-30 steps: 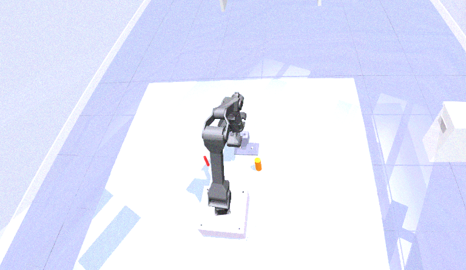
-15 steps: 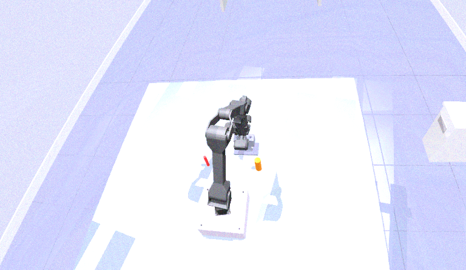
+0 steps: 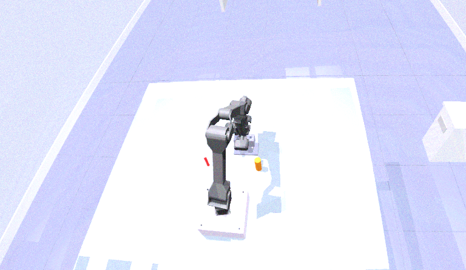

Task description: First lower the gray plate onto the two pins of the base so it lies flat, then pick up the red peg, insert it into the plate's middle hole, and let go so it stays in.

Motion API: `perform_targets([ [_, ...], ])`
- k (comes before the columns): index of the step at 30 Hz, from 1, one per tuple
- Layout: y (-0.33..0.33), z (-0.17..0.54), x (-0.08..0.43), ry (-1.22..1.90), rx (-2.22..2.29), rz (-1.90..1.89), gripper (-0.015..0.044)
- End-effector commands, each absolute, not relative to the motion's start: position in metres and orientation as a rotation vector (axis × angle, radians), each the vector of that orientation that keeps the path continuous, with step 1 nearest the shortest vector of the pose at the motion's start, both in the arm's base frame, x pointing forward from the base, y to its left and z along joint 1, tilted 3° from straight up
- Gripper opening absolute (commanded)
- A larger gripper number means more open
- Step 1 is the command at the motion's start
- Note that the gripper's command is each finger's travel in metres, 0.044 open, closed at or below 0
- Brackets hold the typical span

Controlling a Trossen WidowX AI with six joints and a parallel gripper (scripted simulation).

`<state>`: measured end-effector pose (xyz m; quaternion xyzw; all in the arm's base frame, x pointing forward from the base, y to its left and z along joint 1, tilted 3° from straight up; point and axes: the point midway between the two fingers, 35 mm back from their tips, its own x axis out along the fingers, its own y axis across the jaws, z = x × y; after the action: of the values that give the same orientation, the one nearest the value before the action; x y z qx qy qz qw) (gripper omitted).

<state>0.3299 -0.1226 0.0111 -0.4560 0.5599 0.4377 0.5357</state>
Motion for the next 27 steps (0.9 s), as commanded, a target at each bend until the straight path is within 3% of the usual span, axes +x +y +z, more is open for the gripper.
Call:
perform_targets([
  [1, -0.124, 0.011, 0.33, 1.335, -1.09, 1.043, 0.0],
  [27, -0.125, -0.026, 0.329, 1.335, -1.09, 1.044, 0.0],
])
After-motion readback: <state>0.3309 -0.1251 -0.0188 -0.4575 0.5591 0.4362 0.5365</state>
